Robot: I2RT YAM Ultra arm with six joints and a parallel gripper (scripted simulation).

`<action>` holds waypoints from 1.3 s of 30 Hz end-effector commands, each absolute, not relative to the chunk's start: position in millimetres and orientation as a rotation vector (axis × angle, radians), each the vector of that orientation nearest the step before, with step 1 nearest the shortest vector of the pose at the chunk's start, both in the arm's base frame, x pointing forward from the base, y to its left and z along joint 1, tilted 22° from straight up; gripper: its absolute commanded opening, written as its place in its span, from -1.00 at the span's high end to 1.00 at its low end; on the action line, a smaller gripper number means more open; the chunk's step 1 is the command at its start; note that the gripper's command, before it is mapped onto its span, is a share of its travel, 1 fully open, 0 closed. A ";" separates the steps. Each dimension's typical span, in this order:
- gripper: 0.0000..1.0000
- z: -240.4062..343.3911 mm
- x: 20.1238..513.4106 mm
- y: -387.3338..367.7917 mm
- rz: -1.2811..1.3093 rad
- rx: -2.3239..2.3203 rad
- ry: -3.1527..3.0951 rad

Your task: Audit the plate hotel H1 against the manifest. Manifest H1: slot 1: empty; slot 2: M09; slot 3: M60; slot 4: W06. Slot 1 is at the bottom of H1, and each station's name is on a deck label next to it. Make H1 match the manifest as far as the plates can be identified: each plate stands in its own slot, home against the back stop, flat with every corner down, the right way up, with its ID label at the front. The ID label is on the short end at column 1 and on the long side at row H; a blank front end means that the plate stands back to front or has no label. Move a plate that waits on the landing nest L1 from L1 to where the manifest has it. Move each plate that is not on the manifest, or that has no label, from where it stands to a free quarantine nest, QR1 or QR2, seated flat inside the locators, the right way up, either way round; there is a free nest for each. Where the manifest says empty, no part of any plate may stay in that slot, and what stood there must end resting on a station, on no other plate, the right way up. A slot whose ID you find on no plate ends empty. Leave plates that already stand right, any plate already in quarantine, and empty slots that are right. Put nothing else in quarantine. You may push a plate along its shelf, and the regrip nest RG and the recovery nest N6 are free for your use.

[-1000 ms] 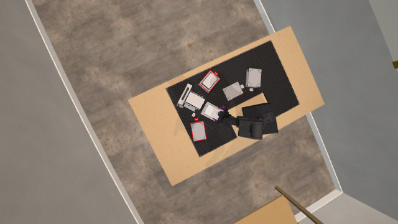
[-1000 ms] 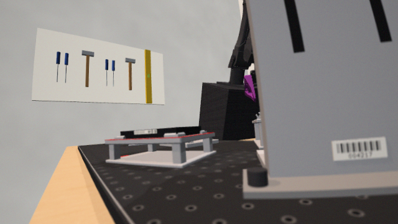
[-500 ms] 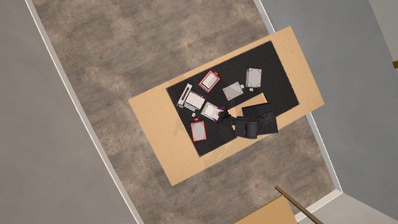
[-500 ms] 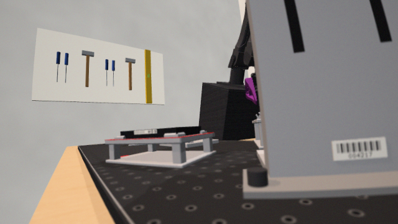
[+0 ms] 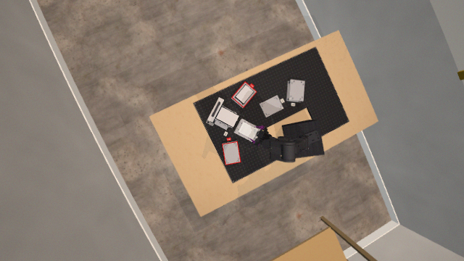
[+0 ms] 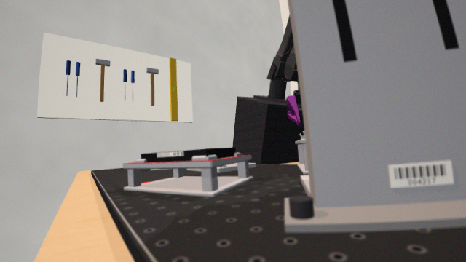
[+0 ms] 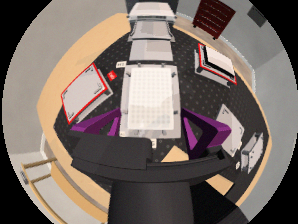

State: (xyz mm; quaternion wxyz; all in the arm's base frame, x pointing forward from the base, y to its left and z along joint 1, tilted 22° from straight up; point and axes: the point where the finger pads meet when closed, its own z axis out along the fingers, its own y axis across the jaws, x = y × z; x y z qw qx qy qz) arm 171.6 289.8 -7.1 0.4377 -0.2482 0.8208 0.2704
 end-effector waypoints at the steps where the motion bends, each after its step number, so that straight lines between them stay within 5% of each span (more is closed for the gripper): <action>1: -1.00 -1.7 172.9 290.2 0.684 -0.592 2.018; 39: -1.00 -33.7 162.5 290.6 0.679 -0.595 2.022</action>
